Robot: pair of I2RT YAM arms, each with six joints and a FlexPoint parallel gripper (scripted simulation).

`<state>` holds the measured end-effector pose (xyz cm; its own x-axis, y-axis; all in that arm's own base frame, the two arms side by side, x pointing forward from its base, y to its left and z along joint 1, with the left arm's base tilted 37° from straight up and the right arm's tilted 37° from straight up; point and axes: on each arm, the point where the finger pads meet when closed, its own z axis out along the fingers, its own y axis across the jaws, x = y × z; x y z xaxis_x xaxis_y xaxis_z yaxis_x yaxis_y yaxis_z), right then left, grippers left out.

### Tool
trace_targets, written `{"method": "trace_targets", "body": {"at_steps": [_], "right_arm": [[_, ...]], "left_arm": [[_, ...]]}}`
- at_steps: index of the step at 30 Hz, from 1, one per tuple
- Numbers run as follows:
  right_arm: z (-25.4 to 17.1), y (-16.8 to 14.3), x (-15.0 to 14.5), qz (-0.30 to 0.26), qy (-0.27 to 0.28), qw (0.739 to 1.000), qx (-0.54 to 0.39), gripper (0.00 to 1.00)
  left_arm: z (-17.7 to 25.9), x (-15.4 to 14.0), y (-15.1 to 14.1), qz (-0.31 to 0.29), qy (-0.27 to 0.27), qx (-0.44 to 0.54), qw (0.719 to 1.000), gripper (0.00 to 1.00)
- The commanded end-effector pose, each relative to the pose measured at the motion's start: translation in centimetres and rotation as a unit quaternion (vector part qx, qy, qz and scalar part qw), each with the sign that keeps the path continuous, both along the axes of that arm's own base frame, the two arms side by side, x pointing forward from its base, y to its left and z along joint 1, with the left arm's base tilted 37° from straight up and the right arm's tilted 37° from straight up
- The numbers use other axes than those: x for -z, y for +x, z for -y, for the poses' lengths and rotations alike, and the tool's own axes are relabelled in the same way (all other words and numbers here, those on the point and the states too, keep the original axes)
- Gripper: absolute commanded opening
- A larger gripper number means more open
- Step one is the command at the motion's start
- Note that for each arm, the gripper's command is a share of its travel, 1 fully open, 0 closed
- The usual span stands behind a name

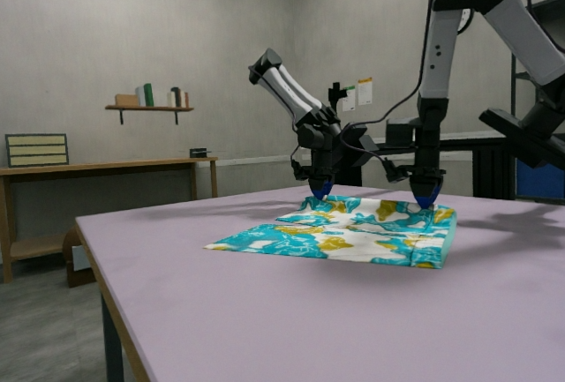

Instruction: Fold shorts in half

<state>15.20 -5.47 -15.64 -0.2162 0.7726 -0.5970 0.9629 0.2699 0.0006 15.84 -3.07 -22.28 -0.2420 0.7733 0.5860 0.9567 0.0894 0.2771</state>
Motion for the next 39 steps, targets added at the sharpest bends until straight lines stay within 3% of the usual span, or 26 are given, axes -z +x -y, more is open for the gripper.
{"method": "trace_targets", "body": {"at_steps": [1, 8, 9, 15, 16, 18, 21, 22, 23, 36, 39], "right_arm": [[0.5, 0.0, -0.4, 0.022, -0.015, 1.0, -0.003, 0.0], [0.6, 0.1, -0.5, 0.017, -0.016, 1.0, -0.002, 0.0], [0.6, 0.1, -0.5, 0.017, -0.016, 1.0, -0.002, 0.0], [0.6, 0.1, -0.5, 0.018, -0.016, 1.0, -0.002, 0.0], [0.7, 0.3, -0.5, -0.023, -0.027, 0.999, -0.004, 0.0], [0.9, -0.2, 0.4, -0.056, -0.036, 0.998, -0.002, 0.0], [0.4, 1.4, 1.0, -0.062, -0.036, 0.997, 0.002, 0.0], [-0.1, 2.5, 1.0, -0.019, -0.025, 1.0, 0.0, 0.0], [-0.3, 2.8, 0.7, -0.014, -0.023, 1.0, -0.004, 0.0], [-0.2, 2.8, 0.7, -0.014, -0.023, 1.0, 0.001, 0.0], [-1.1, 2.4, -0.6, -0.05, -0.034, 0.998, 0.007, 0.0]], "left_arm": [[-0.4, -0.3, -1.0, -0.008, 0.015, 0.004, 1.0, 0.0], [0.1, -0.6, 0.0, 0.007, 0.008, -0.001, 1.0, 0.0], [-0.3, 0.7, 0.9, 0.0, 0.0, 0.005, 1.0, 0.0], [-1.6, 1.1, 1.6, -0.013, -0.001, -0.008, 1.0, 0.0], [-1.9, 1.3, 1.9, -0.014, -0.001, -0.013, 1.0, 0.0], [-1.9, 0.3, 1.2, -0.01, 0.003, -0.023, 1.0, 0.0], [-2.0, 0.1, 1.2, -0.011, 0.003, -0.027, 1.0, 0.0], [-2.1, 0.2, 1.1, -0.013, 0.006, -0.026, 1.0, 0.0], [-2.2, 0.2, 1.0, -0.014, 0.006, -0.026, 1.0, 0.0], [-1.3, -2.2, 3.4, -0.019, 0.003, -0.041, 0.999, 0.0], [-1.2, -2.9, 3.8, -0.022, 0.004, -0.047, 0.999, 0.0]]}}
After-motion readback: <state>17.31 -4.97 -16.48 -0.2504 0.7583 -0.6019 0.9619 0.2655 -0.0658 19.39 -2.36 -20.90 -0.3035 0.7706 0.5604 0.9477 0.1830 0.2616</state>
